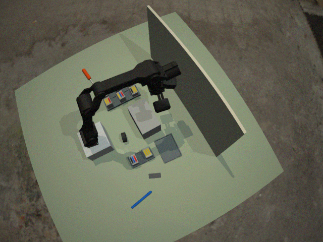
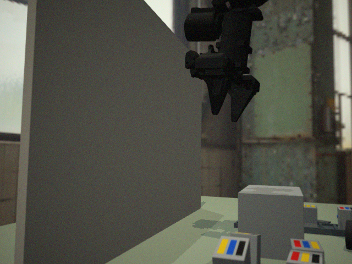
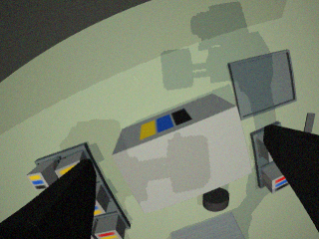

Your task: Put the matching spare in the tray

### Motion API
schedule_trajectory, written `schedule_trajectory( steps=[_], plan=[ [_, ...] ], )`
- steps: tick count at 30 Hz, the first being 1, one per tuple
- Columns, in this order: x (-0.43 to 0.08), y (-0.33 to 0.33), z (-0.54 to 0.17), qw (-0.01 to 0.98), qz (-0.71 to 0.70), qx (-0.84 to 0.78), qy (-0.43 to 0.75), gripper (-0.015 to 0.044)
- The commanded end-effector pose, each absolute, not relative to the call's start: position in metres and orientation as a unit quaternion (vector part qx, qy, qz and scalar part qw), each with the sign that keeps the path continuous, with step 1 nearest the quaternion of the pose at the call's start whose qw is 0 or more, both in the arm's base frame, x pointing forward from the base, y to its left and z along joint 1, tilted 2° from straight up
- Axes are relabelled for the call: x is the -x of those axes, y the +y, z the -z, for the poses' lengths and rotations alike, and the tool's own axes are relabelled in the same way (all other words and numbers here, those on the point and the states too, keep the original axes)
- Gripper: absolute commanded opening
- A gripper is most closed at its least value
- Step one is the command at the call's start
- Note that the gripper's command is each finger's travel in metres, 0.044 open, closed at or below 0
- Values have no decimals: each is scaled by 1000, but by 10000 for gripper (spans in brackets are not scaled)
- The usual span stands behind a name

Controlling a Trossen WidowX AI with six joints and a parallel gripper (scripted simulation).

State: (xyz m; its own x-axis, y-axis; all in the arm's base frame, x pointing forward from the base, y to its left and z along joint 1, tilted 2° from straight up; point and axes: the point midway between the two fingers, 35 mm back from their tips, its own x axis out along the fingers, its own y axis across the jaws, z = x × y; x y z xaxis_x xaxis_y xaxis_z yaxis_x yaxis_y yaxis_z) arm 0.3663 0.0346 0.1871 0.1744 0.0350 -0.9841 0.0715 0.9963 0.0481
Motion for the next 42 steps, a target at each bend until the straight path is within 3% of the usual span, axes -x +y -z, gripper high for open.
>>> schedule_trajectory(
  steps=[1,26,34,42],
  plan=[
    [-370,38,-156,725,-52,55,685,440],
    [-369,44,-154,723,-66,68,684,440],
    [-348,151,-125,661,-295,298,623,440],
    [-298,246,-95,511,-497,514,478,440]
  ],
)
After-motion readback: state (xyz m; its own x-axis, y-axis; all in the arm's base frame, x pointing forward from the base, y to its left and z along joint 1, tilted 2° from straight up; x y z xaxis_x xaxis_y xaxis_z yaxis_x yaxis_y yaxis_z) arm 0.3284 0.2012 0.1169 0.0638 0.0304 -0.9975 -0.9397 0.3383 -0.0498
